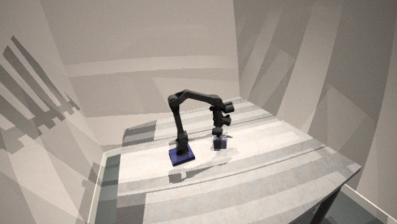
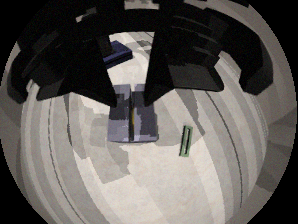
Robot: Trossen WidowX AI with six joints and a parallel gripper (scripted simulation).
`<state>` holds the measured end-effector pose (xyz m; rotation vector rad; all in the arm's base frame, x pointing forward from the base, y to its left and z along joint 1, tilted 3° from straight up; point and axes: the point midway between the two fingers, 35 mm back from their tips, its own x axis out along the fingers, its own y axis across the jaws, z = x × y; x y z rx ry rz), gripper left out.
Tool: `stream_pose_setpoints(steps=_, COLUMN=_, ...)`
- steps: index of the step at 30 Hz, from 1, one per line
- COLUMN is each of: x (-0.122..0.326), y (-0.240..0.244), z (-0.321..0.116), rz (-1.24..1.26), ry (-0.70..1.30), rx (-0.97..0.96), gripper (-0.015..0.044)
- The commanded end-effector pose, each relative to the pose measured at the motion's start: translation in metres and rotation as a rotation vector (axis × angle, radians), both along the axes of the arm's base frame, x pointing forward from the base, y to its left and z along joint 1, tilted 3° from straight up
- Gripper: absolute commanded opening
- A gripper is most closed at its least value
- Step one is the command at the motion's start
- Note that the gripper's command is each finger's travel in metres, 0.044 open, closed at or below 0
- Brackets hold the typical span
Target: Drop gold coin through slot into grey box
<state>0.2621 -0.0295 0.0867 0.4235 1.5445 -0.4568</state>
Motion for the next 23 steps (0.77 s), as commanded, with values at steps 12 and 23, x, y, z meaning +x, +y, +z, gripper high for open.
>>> stream_pose_setpoints(steps=12, x=-0.002, y=0.001, z=0.059, rz=0.001, ry=0.008, rx=0.002, gripper=0.044)
stream_pose_setpoints(steps=23, x=-0.003, y=0.002, z=0.061, rz=0.001, ry=0.008, rx=0.002, gripper=0.044)
